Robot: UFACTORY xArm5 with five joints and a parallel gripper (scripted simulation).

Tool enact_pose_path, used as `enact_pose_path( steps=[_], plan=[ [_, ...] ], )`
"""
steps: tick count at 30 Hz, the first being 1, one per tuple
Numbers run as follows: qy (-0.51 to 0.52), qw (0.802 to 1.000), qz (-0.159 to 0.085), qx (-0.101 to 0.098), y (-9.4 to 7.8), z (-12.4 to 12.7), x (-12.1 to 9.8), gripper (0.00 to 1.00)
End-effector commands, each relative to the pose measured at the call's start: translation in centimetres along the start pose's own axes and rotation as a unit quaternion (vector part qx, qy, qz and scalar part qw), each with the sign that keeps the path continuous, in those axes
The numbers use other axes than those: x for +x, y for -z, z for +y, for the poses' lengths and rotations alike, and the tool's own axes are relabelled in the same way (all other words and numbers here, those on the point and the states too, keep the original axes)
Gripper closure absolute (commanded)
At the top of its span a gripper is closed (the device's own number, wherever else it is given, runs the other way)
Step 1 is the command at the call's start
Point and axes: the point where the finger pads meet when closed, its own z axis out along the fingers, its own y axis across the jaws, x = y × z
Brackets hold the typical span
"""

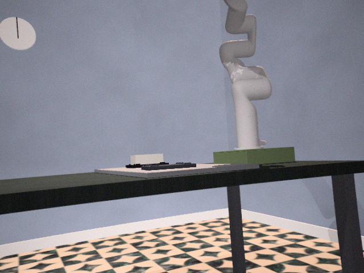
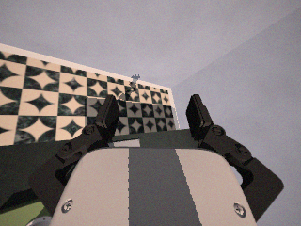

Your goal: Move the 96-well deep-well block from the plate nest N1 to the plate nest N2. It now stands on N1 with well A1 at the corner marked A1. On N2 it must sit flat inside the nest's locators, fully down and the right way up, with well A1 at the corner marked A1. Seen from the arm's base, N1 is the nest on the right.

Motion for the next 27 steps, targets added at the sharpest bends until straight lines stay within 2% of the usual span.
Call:
enact_pose_path(
  steps=[1,2,9,11,13,16,23,27],
  plan=[
    [-0.031,0.998,-0.052,0.001,-1.1,-0.4,-1.1,0.00],
    [-0.031,0.998,-0.049,0.003,-1.2,1.0,-2.5,0.00],
    [-0.031,0.998,-0.051,0.000,-3.3,0.0,-4.3,0.00],
    [-0.050,0.996,-0.077,0.001,-3.6,0.7,-5.6,0.00],
    [-0.050,0.996,-0.077,0.001,-3.6,0.7,-5.6,0.00],
    [-0.078,0.990,-0.116,0.003,-4.1,1.5,-7.6,0.00],
    [-0.078,0.990,-0.119,0.000,-5.8,0.6,-9.5,0.00],
    [-0.118,0.979,-0.169,0.000,-6.1,1.8,-12.3,0.00]
  ],
)
